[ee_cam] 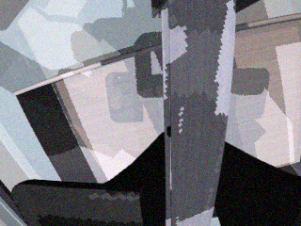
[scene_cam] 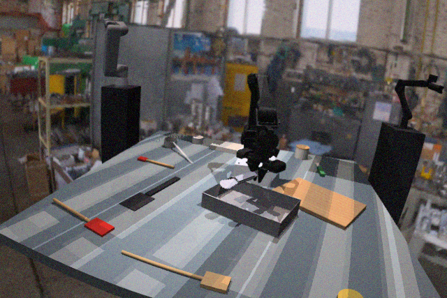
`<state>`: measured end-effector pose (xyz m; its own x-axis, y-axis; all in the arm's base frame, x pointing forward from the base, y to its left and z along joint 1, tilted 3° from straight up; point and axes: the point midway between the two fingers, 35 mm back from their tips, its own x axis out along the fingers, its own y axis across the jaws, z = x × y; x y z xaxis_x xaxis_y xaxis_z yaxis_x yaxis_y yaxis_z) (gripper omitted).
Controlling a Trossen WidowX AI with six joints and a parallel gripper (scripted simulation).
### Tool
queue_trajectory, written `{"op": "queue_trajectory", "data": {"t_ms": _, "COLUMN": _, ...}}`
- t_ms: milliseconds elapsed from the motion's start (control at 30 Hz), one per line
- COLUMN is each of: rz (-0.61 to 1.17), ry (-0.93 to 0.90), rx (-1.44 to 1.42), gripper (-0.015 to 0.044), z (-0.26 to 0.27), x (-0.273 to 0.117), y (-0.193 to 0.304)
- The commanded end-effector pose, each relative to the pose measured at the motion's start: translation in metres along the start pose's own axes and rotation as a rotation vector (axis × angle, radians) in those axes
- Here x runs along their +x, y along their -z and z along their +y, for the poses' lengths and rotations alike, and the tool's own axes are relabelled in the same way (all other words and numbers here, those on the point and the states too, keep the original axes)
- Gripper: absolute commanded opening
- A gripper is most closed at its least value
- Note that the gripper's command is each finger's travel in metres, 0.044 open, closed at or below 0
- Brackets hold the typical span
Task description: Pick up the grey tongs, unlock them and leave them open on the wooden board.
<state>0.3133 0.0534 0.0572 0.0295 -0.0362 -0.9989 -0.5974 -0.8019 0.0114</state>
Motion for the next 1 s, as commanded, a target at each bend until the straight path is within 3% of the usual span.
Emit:
{"op": "queue_trajectory", "data": {"t_ms": 0, "rz": 0.000, "ry": 0.001, "rx": 0.031, "gripper": -0.0150, "z": -0.005, "x": -0.001, "y": -0.003}}
{"op": "queue_trajectory", "data": {"t_ms": 967, "rz": -0.002, "ry": 0.005, "rx": 0.676, "gripper": -0.0150, "z": -0.090, "x": -0.024, "y": -0.080}}
